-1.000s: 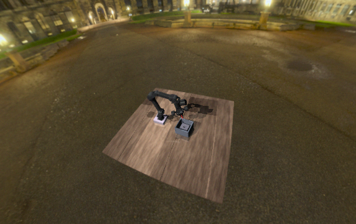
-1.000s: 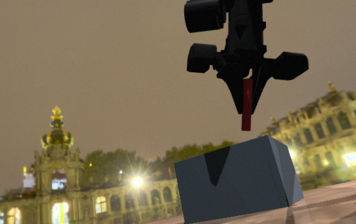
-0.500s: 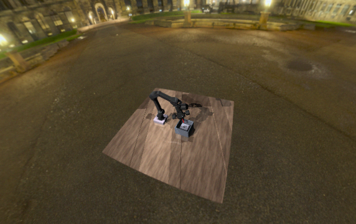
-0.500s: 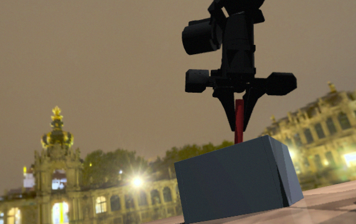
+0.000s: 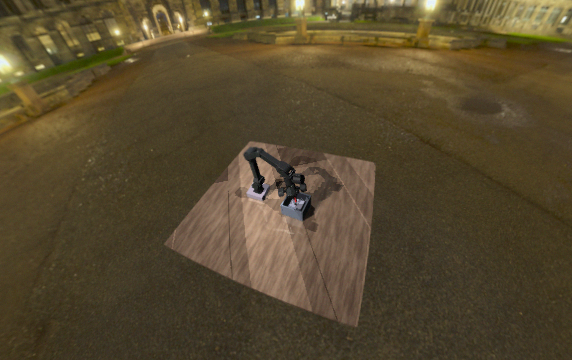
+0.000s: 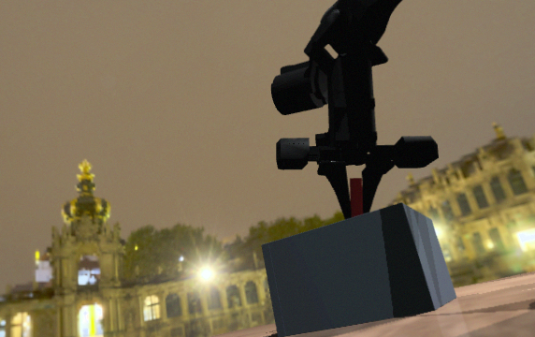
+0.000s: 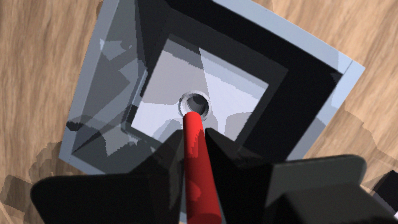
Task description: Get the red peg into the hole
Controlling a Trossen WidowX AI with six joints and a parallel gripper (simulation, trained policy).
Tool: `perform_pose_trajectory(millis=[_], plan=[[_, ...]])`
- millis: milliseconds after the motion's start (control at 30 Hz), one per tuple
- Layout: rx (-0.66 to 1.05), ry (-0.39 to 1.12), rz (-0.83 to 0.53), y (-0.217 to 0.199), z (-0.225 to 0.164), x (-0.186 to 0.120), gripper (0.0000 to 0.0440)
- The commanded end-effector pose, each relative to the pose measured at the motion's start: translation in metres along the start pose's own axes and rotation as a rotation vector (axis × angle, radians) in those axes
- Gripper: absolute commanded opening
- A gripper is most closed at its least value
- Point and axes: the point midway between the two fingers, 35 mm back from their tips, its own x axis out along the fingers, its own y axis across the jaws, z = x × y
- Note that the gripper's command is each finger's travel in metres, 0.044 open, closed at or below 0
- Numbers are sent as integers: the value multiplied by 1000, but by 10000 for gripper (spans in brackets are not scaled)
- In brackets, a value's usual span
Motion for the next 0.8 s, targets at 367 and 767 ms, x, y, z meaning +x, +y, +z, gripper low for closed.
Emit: perform_pose_trajectory(millis=[367, 767], plan=[[-40, 40, -85, -2, 9, 37, 159], [-76, 50, -103, 13, 24, 36, 172]])
